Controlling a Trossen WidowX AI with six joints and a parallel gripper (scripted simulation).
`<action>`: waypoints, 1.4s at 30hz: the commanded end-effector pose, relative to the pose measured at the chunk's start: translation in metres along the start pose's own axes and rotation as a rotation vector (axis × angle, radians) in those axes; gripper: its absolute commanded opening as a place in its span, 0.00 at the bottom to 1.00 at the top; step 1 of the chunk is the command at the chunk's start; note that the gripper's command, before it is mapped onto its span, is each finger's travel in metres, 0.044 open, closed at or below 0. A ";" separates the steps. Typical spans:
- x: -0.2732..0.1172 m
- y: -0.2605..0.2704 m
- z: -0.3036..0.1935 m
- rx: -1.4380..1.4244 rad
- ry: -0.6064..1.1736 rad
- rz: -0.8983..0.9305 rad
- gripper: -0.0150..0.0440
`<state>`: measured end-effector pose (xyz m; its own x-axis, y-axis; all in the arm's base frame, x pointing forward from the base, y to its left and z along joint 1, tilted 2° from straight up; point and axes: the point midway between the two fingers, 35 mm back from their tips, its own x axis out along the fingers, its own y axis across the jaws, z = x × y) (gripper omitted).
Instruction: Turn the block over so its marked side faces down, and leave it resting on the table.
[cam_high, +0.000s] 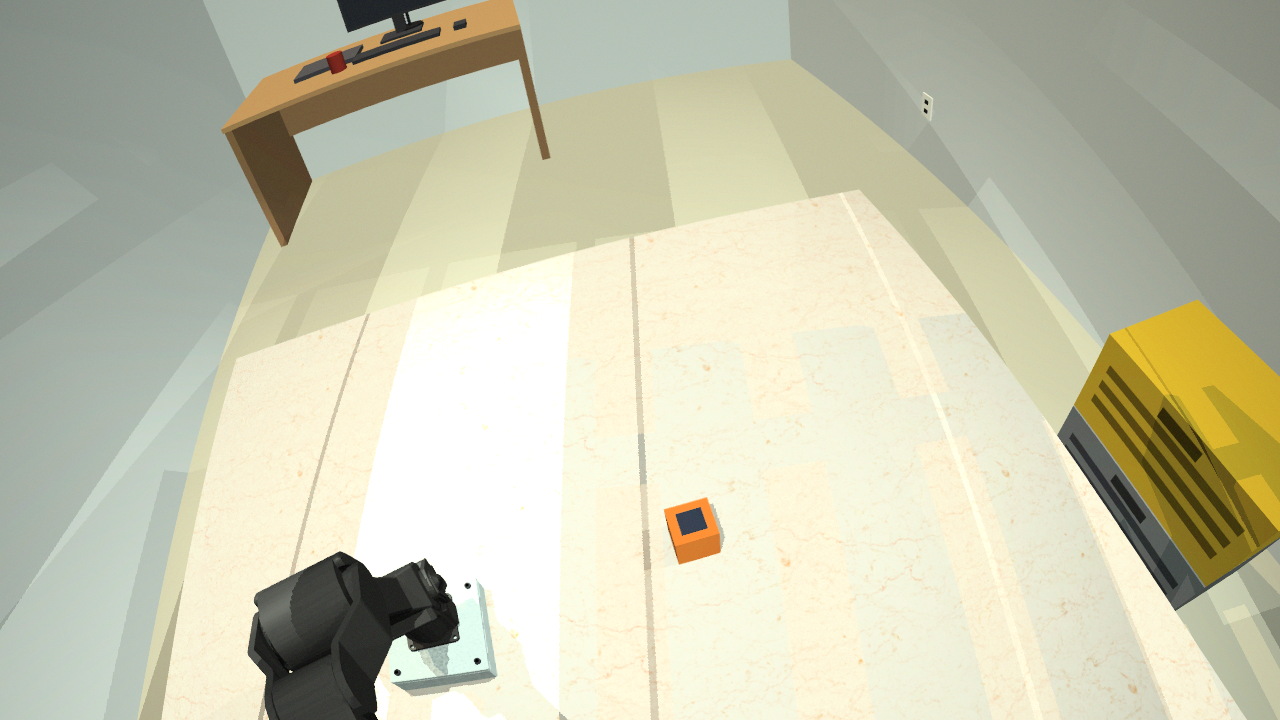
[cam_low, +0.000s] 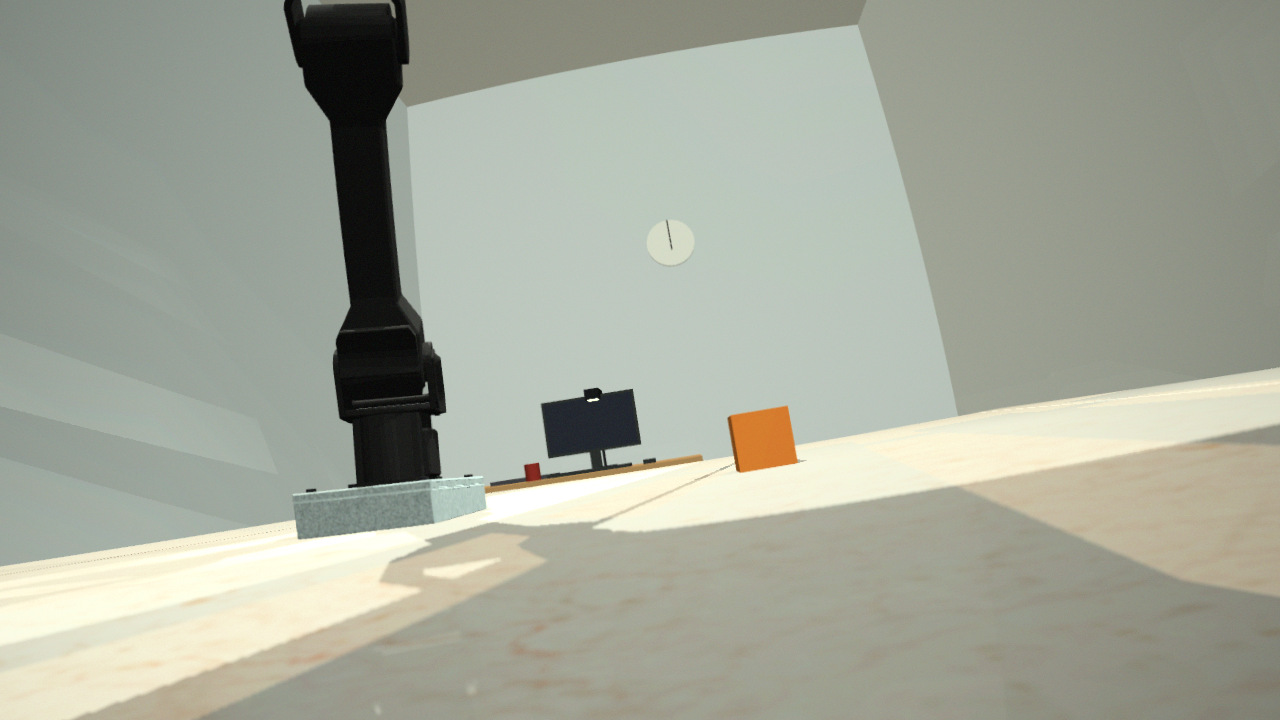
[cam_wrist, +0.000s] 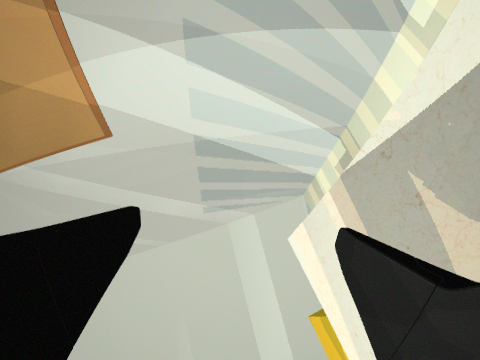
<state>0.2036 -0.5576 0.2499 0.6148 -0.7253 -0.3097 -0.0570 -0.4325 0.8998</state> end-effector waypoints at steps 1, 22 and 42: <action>0.008 -0.031 -0.048 -0.114 0.046 -0.104 1.00; -0.073 -0.219 -0.307 -1.002 0.563 -0.571 1.00; -0.311 -0.360 -0.365 -2.212 1.410 -0.797 1.00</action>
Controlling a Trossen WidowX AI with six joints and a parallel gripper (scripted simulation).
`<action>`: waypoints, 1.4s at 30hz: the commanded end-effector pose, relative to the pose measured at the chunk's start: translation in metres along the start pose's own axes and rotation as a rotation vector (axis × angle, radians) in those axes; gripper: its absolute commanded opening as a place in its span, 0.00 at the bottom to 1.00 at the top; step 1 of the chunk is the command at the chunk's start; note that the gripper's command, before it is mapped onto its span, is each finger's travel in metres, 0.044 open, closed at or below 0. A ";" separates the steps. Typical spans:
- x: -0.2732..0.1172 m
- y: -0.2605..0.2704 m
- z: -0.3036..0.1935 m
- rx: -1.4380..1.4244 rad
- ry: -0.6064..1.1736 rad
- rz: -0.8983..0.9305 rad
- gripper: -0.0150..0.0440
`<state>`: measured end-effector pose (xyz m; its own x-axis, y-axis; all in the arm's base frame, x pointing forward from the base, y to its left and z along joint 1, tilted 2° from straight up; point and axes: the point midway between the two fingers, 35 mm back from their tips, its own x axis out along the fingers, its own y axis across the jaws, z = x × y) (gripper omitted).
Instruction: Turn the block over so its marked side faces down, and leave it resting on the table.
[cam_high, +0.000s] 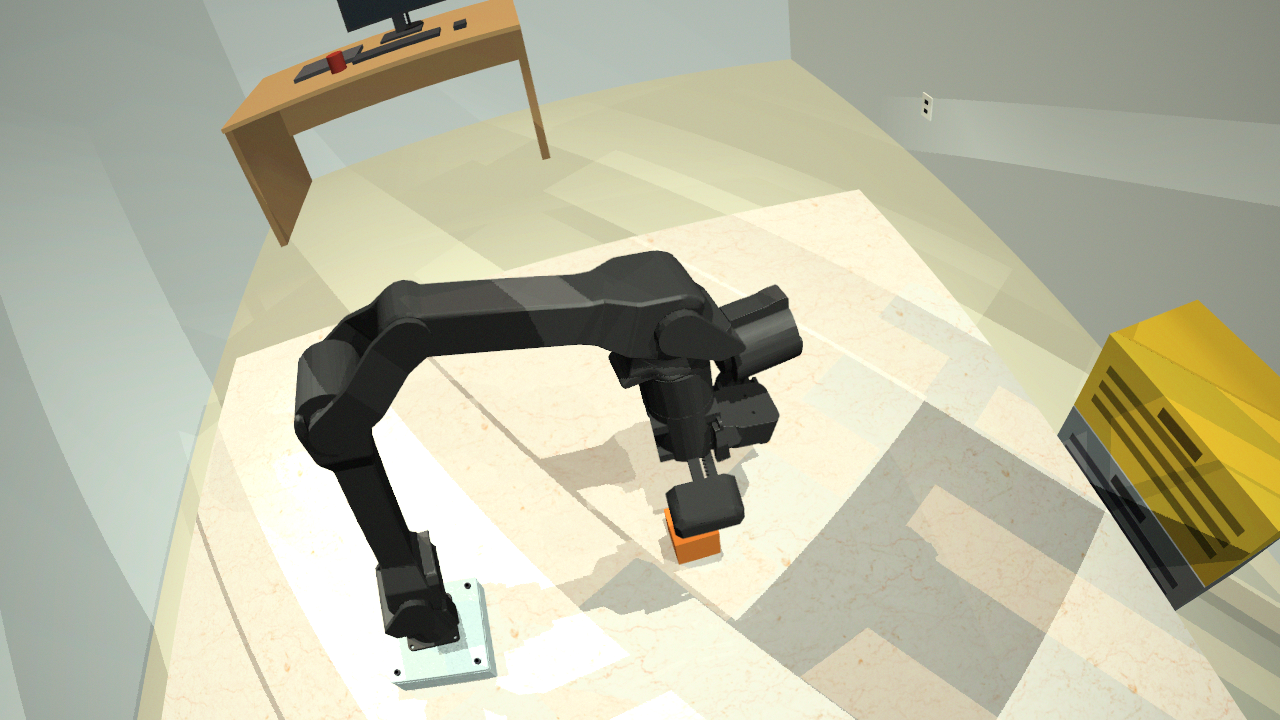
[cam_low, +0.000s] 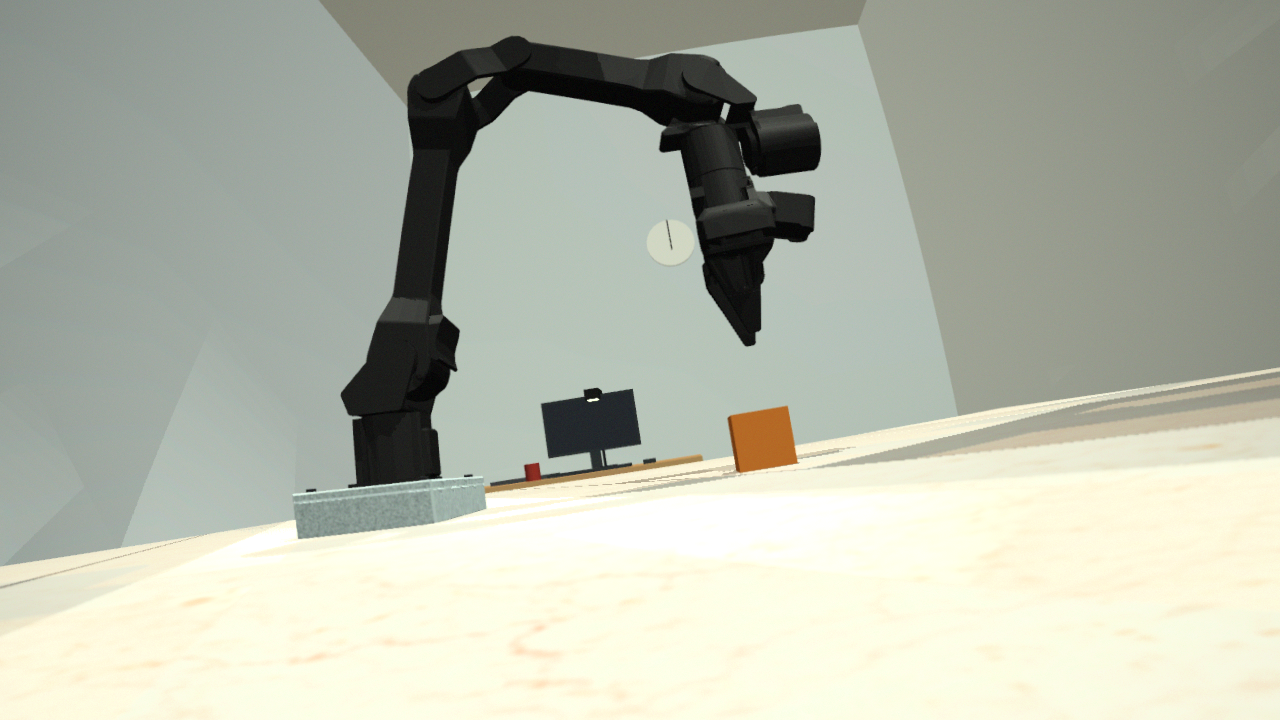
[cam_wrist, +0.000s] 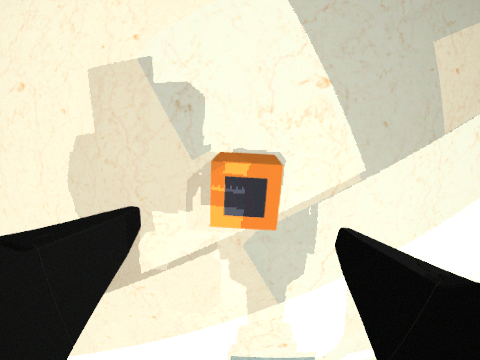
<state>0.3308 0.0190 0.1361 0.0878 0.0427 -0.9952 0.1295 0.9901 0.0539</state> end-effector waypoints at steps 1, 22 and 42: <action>0.000 -0.001 -0.011 -0.056 0.028 -0.025 1.00; 0.051 -0.004 -0.010 -0.056 0.028 -0.025 1.00; 0.081 -0.004 -0.011 -0.056 0.028 -0.025 1.00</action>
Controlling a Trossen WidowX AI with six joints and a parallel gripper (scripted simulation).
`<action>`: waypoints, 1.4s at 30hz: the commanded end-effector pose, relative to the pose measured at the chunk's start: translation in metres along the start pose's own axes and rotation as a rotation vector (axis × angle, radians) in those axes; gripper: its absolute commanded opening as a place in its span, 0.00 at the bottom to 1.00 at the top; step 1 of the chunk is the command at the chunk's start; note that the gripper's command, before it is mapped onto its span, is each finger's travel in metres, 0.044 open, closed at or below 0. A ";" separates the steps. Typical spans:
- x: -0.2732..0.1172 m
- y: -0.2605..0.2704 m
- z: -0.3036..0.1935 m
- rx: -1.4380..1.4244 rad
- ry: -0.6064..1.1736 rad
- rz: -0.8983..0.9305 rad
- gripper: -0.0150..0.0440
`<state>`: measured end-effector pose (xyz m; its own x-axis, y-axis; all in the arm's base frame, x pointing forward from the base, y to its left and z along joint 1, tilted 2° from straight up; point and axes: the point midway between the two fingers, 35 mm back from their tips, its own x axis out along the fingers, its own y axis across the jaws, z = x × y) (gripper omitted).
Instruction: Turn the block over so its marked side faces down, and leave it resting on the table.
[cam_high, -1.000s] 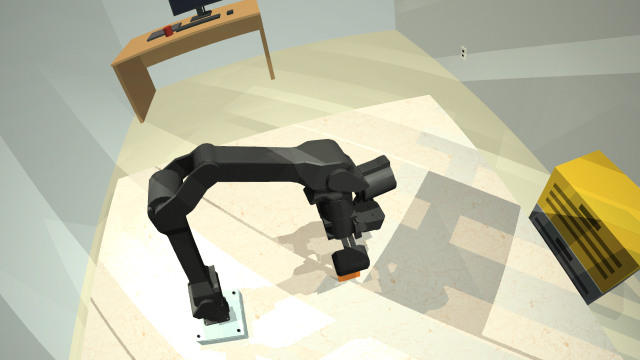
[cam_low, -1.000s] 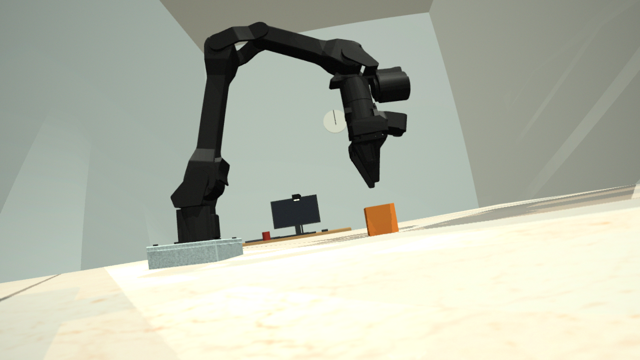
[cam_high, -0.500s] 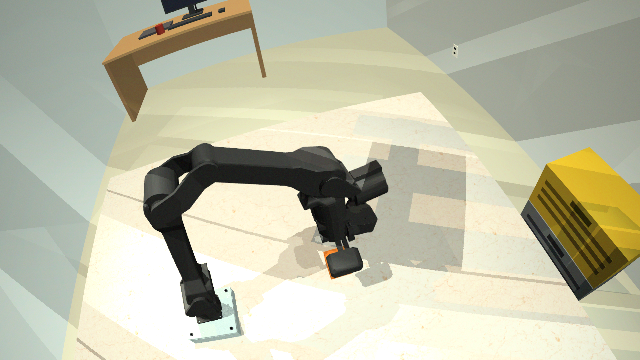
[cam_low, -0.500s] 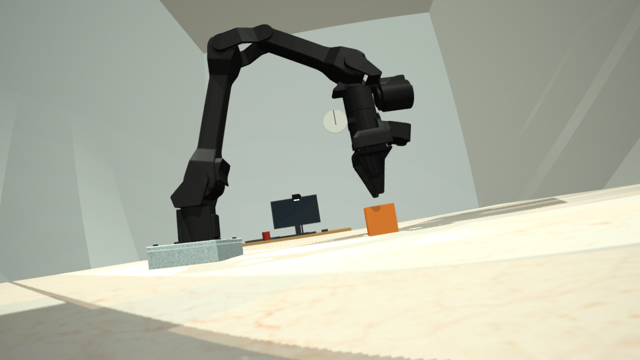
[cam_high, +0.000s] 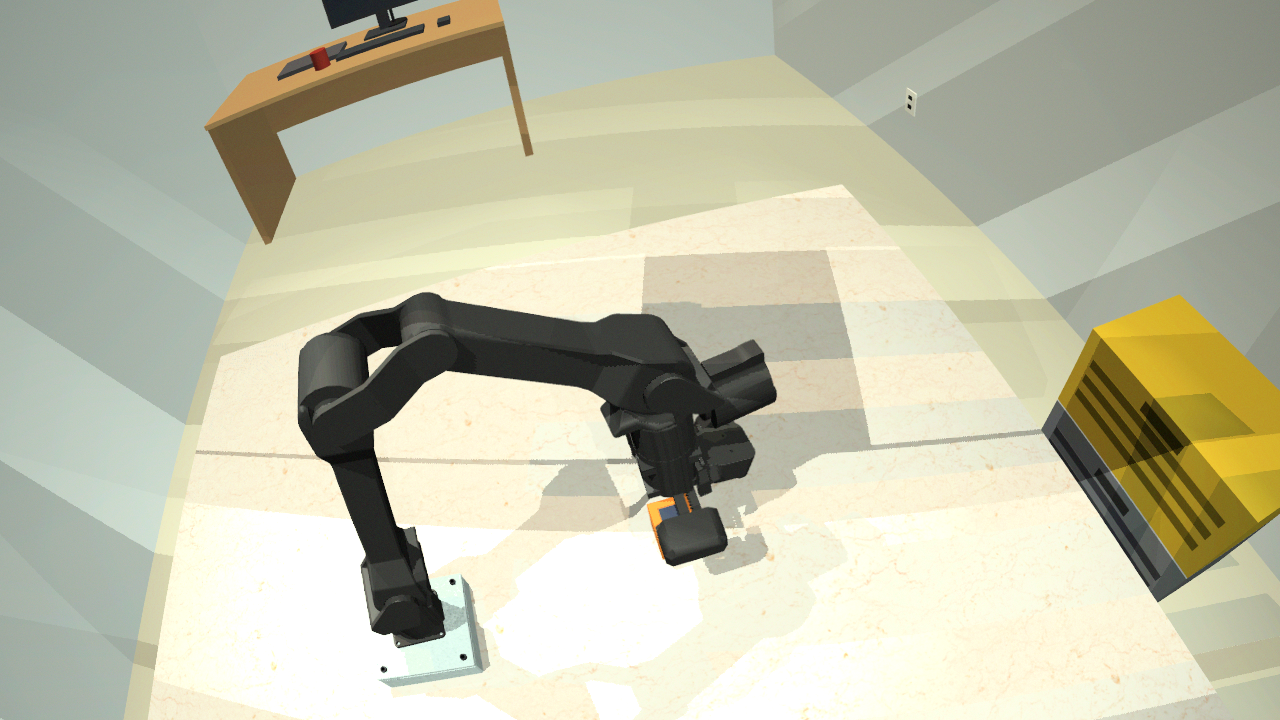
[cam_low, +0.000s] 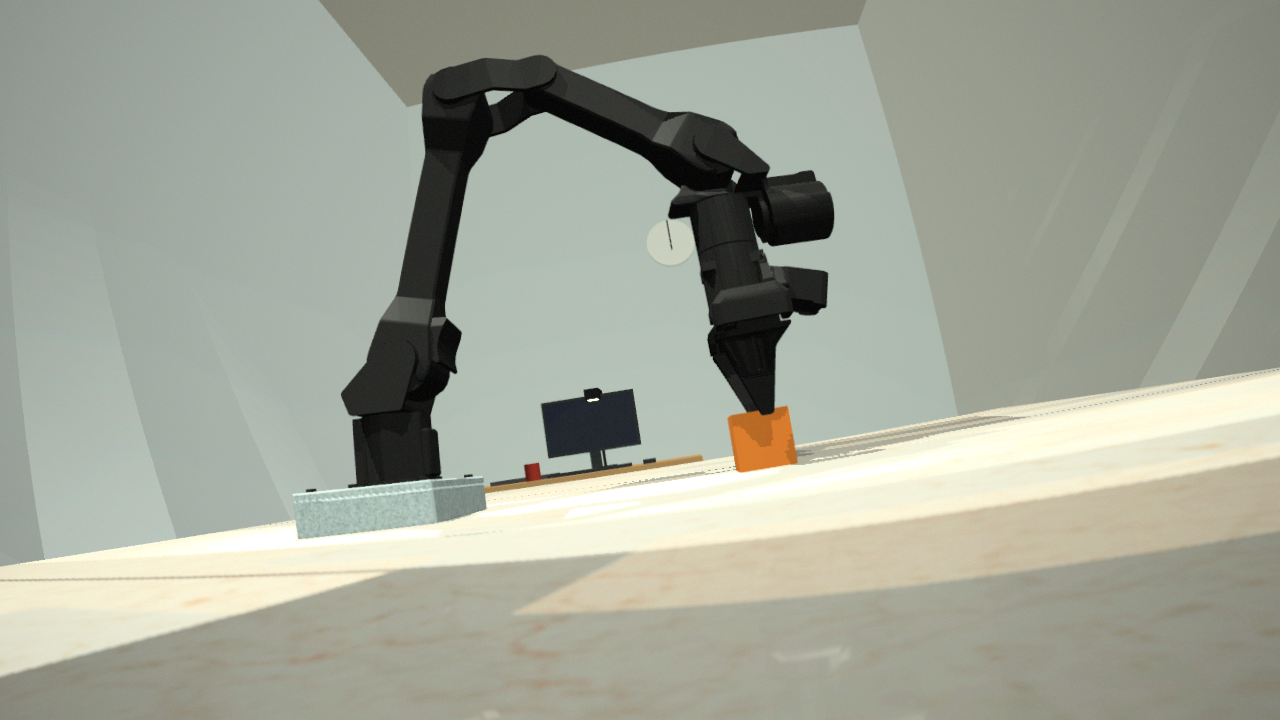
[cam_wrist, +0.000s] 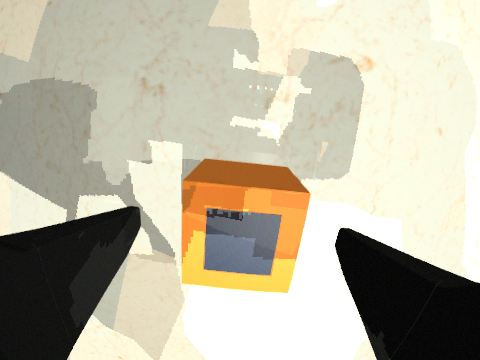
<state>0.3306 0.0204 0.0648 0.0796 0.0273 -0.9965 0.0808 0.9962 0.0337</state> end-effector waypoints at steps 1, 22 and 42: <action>0.011 -0.001 -0.005 -0.006 0.021 -0.008 1.00; 0.017 -0.002 -0.005 -0.006 0.021 -0.008 0.61; -0.012 -0.001 -0.004 -0.006 0.021 -0.008 0.25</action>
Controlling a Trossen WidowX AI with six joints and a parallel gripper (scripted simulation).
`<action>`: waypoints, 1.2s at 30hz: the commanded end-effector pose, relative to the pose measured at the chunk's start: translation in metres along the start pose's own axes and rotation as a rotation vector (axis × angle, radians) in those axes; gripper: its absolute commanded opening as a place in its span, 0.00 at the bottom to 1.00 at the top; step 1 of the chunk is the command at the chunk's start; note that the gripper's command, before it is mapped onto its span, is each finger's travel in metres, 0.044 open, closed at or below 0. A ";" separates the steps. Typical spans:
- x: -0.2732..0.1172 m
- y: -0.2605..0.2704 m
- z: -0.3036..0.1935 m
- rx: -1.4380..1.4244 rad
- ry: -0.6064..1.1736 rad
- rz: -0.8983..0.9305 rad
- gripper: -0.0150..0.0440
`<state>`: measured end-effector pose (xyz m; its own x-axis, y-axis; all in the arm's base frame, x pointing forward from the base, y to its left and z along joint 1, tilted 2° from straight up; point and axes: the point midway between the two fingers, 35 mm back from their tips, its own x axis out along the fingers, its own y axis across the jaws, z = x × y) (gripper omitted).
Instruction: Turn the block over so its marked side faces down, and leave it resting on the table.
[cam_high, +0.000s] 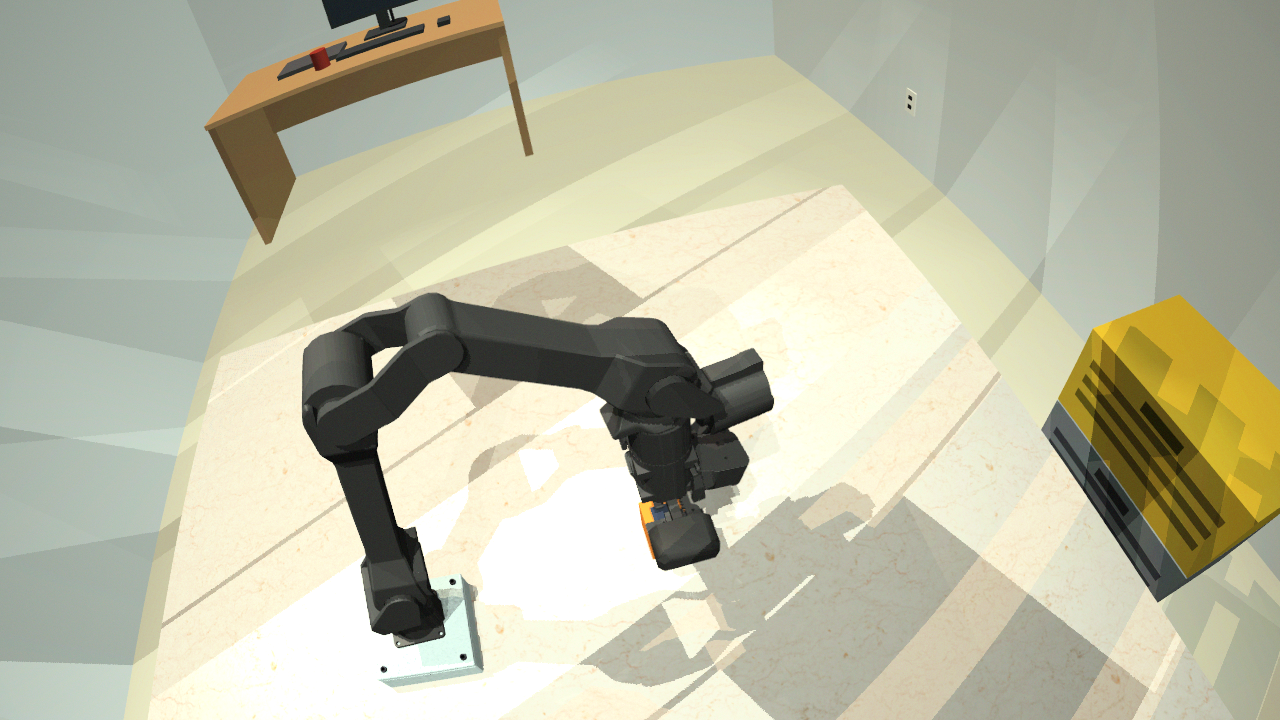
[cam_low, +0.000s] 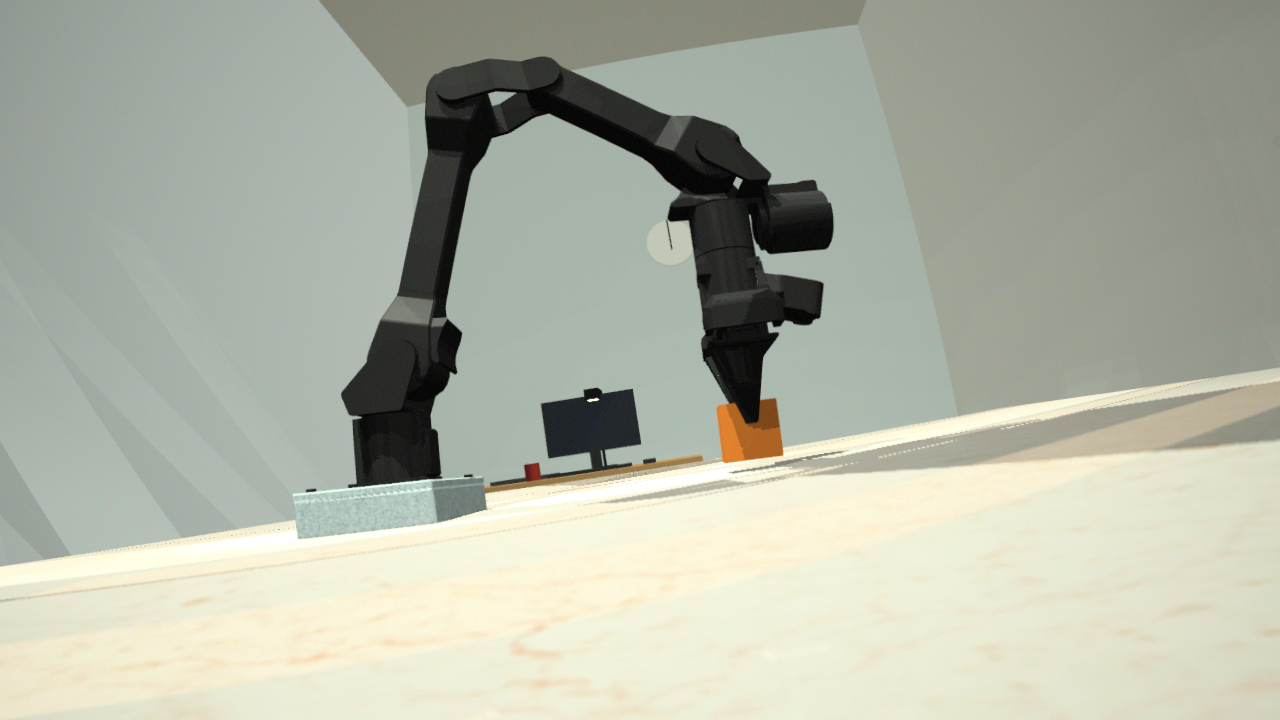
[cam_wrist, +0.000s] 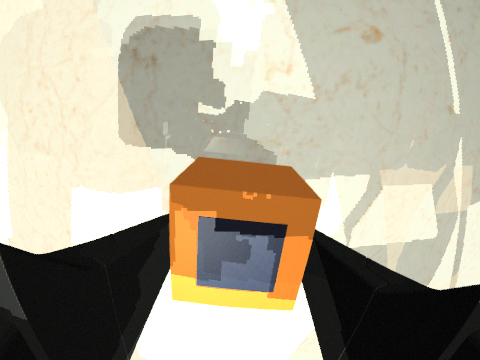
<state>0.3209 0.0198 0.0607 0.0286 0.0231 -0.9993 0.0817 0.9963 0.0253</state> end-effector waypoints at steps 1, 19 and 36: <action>-0.017 0.000 0.005 -0.006 -0.029 0.000 0.25; -0.011 0.001 0.006 -0.012 -0.272 -0.005 0.25; -0.010 0.000 0.000 -0.006 -0.544 0.002 0.25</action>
<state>0.3232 0.0202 0.0700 0.5129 -0.0138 -0.8583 0.0679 0.9974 0.0245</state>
